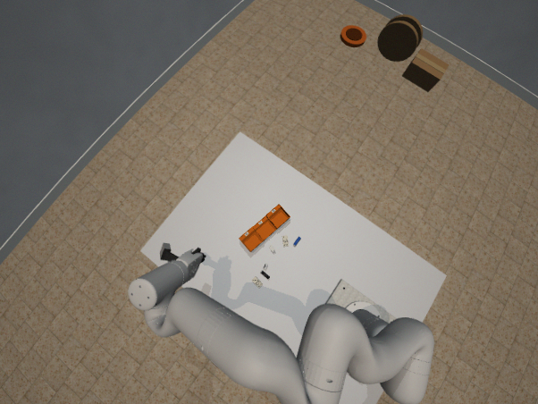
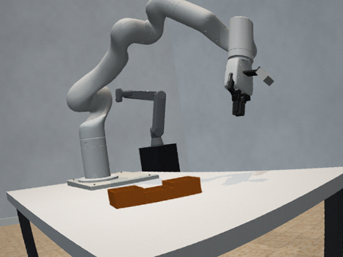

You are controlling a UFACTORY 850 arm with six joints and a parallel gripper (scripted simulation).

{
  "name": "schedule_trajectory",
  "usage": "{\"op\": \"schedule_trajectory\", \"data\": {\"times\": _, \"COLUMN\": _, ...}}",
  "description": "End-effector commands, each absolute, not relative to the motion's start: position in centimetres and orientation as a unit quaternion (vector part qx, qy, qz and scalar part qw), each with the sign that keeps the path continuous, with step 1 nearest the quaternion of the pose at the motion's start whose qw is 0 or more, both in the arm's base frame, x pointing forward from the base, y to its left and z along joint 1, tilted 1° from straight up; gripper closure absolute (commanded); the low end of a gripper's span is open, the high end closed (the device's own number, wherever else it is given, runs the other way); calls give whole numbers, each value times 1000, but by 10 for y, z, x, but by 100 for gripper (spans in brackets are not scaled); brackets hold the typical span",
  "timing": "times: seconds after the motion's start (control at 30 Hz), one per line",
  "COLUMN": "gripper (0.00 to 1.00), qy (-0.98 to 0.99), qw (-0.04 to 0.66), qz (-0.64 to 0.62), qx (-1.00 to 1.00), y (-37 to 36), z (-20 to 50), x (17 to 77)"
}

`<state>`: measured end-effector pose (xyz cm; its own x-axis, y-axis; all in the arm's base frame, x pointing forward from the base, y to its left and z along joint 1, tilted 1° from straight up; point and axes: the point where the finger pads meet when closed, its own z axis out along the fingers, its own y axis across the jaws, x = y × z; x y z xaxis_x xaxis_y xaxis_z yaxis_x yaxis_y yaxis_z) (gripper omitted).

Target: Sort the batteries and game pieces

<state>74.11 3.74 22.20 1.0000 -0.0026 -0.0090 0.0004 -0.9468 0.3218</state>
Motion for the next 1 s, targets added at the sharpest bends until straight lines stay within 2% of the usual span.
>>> {"op": "schedule_trajectory", "data": {"times": 0.0, "gripper": 93, "qy": -3, "qw": 137, "qz": -7, "qx": 990, "y": 23, "z": 224, "x": 727}}
{"op": "schedule_trajectory", "data": {"times": 0.83, "gripper": 93, "qy": -35, "qw": 56, "qz": -8, "qx": 998, "y": -45, "z": 224, "x": 622}}
{"op": "schedule_trajectory", "data": {"times": 0.97, "gripper": 93, "qy": -44, "qw": 43, "qz": -5, "qx": 998, "y": -58, "z": 223, "x": 591}}
